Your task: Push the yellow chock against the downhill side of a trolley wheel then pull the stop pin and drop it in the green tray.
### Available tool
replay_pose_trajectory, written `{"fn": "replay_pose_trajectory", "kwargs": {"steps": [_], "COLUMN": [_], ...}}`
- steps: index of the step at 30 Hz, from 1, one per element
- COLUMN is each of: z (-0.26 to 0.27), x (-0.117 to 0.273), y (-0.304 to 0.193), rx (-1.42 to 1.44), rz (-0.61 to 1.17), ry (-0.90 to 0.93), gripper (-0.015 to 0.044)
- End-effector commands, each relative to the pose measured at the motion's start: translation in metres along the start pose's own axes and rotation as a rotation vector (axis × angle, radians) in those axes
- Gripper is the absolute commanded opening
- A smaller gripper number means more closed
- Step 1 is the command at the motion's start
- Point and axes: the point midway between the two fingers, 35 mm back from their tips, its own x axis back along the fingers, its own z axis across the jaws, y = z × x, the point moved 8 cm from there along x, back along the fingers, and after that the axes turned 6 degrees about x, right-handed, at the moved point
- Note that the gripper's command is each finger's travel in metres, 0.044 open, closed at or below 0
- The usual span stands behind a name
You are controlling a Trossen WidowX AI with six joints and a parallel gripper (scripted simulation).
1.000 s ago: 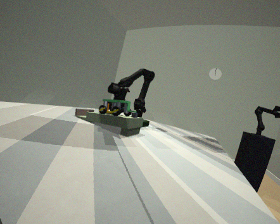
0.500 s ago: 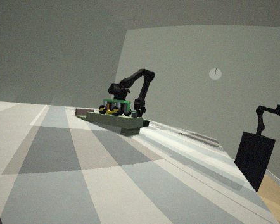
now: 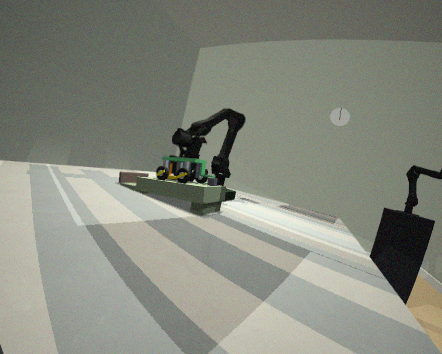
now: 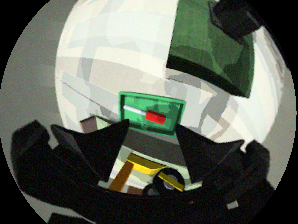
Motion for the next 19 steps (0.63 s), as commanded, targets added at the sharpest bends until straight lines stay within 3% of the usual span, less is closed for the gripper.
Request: {"fn": "replay_pose_trajectory", "kwargs": {"steps": [1, 3, 19], "z": [0.002, 0.003, 0.011], "x": [0.012, 0.020, 0.068], "y": [0.001, 0.001, 0.002], "rx": [-0.004, -0.004, -0.004], "rz": [0.002, 0.002, 0.002], "ry": [0.007, 0.007, 0.007], "gripper": [0.0393, 0.0440, 0.0440]}}
